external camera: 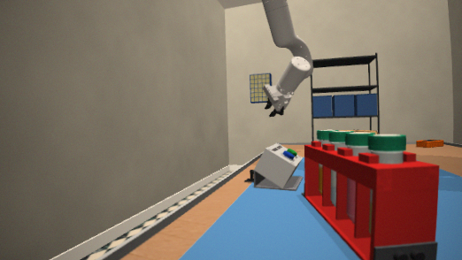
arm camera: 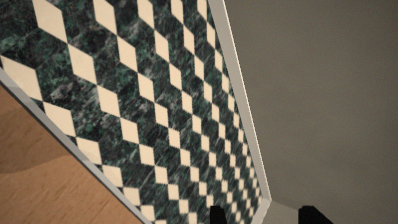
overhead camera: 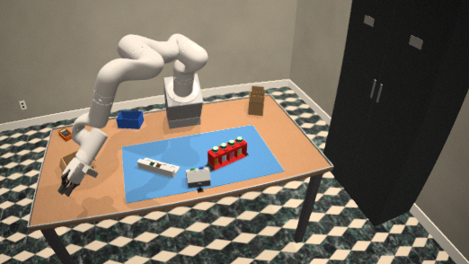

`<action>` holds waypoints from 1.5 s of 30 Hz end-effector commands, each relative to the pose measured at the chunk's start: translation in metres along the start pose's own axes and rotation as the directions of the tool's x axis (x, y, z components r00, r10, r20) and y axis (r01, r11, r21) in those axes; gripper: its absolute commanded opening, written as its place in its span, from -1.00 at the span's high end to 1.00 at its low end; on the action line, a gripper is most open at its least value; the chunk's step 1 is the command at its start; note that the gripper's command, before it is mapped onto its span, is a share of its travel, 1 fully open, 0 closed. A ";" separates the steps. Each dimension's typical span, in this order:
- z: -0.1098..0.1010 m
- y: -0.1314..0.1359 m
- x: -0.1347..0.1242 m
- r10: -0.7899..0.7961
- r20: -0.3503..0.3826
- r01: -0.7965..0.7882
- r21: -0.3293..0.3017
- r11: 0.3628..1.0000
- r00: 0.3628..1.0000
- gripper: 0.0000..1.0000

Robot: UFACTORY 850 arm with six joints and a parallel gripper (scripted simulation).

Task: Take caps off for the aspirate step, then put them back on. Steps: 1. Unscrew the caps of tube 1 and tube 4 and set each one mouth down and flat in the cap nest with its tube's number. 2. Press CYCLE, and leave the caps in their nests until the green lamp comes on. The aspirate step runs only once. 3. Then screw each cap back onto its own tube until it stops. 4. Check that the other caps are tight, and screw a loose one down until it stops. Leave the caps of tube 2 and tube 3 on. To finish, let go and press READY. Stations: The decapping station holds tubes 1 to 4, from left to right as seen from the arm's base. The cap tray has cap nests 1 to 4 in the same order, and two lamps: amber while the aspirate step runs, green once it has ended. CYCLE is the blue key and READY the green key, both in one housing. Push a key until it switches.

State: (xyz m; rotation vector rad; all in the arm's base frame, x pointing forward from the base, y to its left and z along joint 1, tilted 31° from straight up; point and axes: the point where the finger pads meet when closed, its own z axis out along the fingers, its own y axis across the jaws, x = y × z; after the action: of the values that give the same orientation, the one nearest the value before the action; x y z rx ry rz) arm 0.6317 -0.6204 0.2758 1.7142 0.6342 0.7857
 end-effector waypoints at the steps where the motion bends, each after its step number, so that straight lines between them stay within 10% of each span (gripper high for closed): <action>1: 0.000 0.002 0.000 0.000 0.000 0.000 -0.002 1.000 1.000 0.08; 45: -0.043 -0.050 0.090 -0.515 -0.131 0.527 0.076 0.847 0.847 0.08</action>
State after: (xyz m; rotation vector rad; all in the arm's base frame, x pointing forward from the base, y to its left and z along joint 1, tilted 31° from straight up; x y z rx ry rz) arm 0.6536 -0.5248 0.2534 1.5239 1.1258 0.4947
